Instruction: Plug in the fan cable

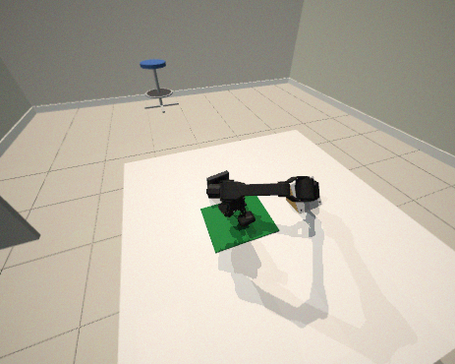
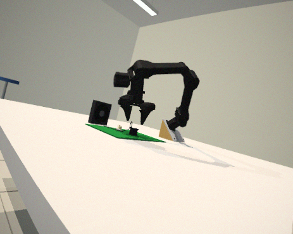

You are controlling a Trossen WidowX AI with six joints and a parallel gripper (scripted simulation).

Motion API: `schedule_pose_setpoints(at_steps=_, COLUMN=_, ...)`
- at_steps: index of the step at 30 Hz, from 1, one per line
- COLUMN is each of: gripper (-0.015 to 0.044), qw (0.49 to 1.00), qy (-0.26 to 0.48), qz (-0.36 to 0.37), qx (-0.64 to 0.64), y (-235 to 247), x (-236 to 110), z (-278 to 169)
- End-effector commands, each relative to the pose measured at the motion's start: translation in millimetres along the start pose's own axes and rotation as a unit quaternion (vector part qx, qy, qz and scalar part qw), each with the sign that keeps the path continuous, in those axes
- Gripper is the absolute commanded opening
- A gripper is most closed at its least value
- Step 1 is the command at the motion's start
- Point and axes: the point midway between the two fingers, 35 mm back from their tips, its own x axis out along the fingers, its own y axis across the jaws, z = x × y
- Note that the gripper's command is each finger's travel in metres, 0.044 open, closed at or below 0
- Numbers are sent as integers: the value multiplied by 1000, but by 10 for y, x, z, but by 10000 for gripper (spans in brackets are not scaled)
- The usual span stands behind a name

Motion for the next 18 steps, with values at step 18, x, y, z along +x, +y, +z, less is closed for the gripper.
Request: schedule_pose_setpoints(at_steps=18, gripper=440, qw=1000, qy=0, qz=2, qx=1, y=8, x=327, z=79)
